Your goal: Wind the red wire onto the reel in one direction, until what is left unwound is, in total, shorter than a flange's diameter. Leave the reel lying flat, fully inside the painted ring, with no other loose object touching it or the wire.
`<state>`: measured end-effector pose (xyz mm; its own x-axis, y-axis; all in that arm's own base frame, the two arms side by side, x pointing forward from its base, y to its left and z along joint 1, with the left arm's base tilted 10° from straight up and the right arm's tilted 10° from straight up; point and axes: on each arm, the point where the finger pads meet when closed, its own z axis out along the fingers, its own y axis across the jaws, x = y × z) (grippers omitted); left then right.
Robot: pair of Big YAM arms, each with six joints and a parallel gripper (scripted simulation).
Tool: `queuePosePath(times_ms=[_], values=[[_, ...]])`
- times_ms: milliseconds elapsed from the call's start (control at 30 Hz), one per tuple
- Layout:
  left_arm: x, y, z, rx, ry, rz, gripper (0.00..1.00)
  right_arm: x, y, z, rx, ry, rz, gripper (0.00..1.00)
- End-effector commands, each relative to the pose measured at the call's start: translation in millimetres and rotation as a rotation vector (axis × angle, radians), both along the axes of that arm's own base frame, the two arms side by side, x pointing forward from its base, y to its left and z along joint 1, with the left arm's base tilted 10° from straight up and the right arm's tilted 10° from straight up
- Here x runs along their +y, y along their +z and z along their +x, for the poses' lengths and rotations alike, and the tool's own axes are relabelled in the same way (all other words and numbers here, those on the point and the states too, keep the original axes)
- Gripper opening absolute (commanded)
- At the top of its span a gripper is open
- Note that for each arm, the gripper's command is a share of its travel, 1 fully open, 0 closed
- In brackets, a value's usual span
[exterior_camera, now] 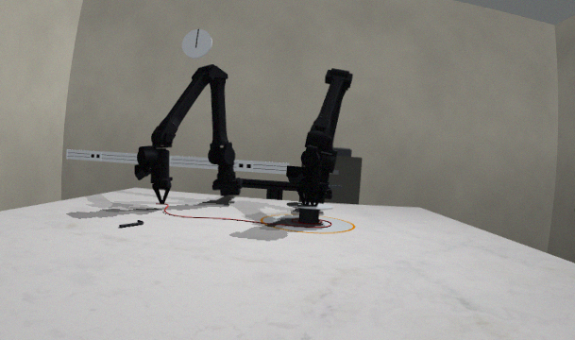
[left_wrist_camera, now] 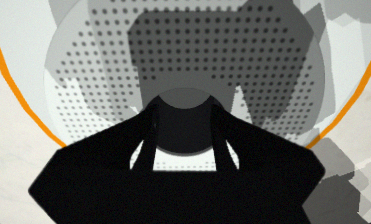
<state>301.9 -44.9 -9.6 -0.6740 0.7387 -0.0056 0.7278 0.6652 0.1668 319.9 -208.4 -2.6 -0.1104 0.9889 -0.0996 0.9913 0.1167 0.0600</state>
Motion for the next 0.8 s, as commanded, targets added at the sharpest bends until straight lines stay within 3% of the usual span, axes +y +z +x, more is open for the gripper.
queuePosePath(times_ms=[0, 400, 500, 533, 767], values=[[5, -7, -5, -0.04, 0.347, -0.033, 0.52, -9, 21, 11, -0.047, -0.017, -0.034, 0.0], [5, -7, -5, -0.134, 0.975, -0.139, 0.52, 44, 16, 12, -0.046, -0.006, -0.035, 0.0], [5, -7, -5, -0.142, 1.027, -0.149, 0.52, 43, 16, 12, -0.045, -0.001, -0.036, 0.0], [5, -7, -5, -0.158, 1.162, -0.169, 0.52, 40, 16, 12, -0.045, 0.001, -0.036, 0.0], [5, -7, -5, -0.201, 1.525, -0.228, 0.52, 26, 17, 15, -0.049, -0.036, -0.032, 0.0]])
